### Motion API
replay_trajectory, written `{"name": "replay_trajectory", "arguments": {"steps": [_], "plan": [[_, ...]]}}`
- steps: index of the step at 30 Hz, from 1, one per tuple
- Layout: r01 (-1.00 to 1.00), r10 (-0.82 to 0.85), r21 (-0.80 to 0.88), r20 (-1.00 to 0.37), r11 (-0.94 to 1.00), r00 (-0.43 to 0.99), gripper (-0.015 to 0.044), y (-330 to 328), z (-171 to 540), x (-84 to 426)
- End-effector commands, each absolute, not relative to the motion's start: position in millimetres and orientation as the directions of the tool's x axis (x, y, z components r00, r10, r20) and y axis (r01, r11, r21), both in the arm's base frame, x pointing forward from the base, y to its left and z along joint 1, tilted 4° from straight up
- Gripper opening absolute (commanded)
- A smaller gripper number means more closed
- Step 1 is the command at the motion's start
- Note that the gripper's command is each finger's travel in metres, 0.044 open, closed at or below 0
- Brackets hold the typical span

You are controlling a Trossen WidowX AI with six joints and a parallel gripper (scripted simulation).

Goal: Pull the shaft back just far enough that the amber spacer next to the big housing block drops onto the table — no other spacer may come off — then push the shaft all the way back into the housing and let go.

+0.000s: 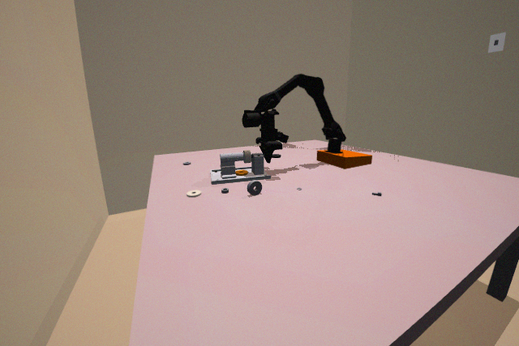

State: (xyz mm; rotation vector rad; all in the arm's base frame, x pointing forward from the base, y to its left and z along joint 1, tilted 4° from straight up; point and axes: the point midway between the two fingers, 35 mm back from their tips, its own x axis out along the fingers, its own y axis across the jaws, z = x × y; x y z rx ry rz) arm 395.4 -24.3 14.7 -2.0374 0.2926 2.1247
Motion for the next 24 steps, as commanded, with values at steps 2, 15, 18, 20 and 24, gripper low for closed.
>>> {"name": "replay_trajectory", "arguments": {"steps": [2, 15, 18, 20, 24], "plan": [[-0.265, -0.01, 0.018, -0.999, -0.964, -0.033, 0.0, -25.8, 15.2, 399.3], [-0.266, -0.004, 0.016, -0.999, -0.964, -0.046, 0.0053, -24.4, 14.6, 396.0], [-0.266, -0.004, 0.016, -0.999, -0.964, -0.046, 0.0131, -24.4, 14.6, 396.0], [-0.266, -0.004, 0.016, -0.999, -0.964, -0.046, 0.0184, -24.4, 14.6, 396.0], [-0.266, -0.004, 0.016, -0.999, -0.964, -0.046, 0.0289, -24.4, 14.6, 396.0]]}}
